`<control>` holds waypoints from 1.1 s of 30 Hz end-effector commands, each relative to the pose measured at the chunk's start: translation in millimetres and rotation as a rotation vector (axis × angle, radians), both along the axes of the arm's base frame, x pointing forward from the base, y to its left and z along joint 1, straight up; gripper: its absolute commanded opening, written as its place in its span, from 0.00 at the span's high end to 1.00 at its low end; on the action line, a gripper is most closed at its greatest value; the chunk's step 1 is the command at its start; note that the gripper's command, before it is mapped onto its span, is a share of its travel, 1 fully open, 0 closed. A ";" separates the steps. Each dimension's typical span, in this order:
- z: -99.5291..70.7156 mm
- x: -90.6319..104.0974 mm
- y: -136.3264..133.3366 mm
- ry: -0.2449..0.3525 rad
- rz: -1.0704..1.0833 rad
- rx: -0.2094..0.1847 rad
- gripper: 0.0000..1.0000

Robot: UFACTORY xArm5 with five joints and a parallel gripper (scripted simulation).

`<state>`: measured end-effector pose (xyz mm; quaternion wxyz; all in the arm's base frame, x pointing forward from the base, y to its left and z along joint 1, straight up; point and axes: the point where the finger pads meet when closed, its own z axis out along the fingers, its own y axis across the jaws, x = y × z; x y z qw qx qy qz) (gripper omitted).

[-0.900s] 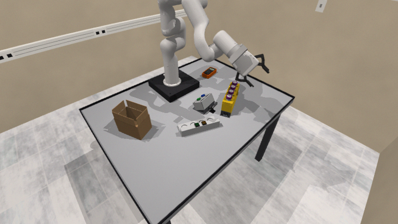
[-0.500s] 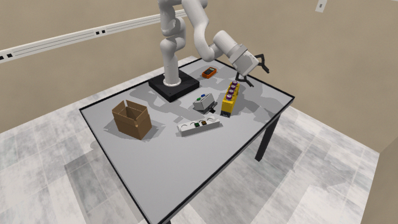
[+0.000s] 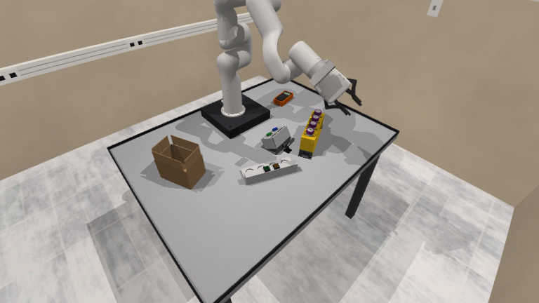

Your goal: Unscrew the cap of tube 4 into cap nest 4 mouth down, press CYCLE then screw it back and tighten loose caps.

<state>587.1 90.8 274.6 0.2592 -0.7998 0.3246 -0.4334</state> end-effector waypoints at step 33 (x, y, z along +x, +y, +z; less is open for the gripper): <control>-17.2 -10.7 -20.6 0.186 0.079 -0.183 0.54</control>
